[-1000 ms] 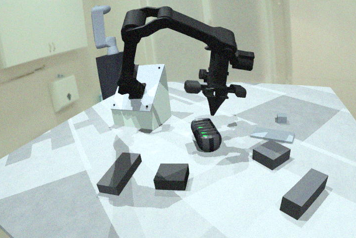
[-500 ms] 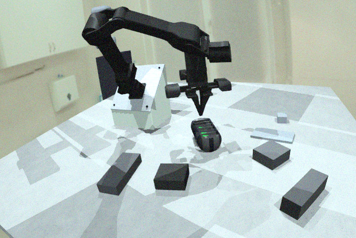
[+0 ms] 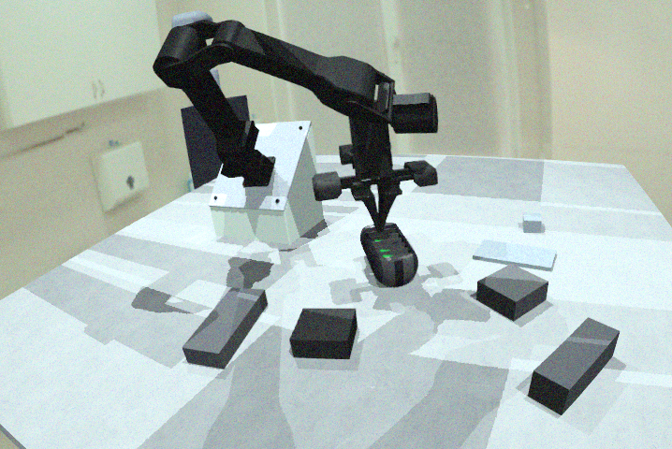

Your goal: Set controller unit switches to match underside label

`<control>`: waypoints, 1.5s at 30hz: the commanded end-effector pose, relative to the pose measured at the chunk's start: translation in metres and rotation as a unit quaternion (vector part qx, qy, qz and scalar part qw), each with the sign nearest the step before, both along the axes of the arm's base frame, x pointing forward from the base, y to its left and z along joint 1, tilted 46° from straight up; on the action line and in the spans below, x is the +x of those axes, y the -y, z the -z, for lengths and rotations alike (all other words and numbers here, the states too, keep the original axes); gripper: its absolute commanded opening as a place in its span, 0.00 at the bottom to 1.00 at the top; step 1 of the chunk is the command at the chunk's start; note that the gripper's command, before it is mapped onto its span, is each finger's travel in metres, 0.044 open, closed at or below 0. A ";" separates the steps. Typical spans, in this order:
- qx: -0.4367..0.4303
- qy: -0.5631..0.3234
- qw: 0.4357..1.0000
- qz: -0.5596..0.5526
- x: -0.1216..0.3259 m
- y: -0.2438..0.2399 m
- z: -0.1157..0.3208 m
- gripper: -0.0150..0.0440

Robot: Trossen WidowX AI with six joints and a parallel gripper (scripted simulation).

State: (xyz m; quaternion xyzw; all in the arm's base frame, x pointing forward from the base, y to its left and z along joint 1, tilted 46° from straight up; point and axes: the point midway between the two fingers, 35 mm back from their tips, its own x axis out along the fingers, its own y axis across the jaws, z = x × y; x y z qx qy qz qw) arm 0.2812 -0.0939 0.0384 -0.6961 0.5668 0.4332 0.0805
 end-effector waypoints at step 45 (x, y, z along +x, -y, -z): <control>0.000 -0.003 1.000 0.000 0.026 -0.009 -0.017 0.25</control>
